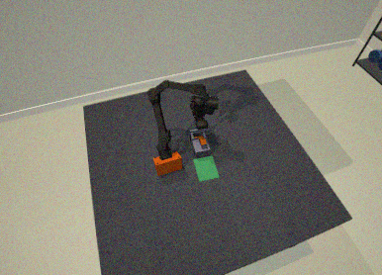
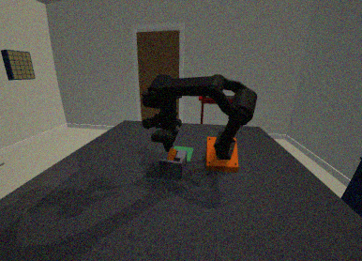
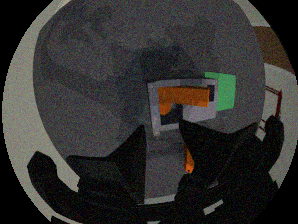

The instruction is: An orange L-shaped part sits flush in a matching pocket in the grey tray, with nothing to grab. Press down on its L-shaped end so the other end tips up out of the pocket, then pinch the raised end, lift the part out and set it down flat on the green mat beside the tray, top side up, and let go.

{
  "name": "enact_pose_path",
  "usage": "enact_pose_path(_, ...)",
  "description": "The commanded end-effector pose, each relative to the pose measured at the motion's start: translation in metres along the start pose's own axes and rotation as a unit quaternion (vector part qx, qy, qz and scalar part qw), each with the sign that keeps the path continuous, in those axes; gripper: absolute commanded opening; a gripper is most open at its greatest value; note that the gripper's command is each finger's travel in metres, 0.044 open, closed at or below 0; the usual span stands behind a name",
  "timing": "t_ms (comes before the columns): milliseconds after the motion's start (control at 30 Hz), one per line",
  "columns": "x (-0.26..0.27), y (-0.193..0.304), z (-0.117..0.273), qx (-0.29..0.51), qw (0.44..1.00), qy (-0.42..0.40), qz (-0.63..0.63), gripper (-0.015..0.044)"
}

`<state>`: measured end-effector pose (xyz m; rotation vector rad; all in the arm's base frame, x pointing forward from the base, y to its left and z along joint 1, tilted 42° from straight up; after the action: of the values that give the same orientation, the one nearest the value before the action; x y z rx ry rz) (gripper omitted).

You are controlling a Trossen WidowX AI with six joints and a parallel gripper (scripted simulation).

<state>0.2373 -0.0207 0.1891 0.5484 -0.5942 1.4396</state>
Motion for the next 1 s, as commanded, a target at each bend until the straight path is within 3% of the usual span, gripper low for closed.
enact_pose_path(0, 0.000, 0.000, 0.000, -0.001, 1.000, 0.000, -0.001, 0.0180)
enact_pose_path(500, 0.000, 0.000, 0.000, -0.001, 1.000, 0.000, -0.001, 0.0180)
enact_pose_path(567, -0.002, 0.000, 0.000, -0.001, 1.000, 0.001, 0.019, 0.0233)
enact_pose_path(633, -0.006, -0.001, 0.000, -0.001, 0.998, 0.001, 0.066, 0.0280)
enact_pose_path(800, -0.026, -0.004, 0.002, 0.000, 0.967, 0.003, 0.256, 0.0280)
enact_pose_path(967, -0.047, -0.005, 0.003, 0.002, 0.892, 0.004, 0.453, 0.0280)
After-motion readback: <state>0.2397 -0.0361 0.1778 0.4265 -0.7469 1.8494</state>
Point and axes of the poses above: the point midway between the two fingers, 35 mm back from their tips, its own z axis back along the fingers, its own x axis across the jaws, y = z × x, the point moved 4 cm from there along z, back along the fingers, and after that the axes turned 5 degrees about z, right-handed, at the moved point
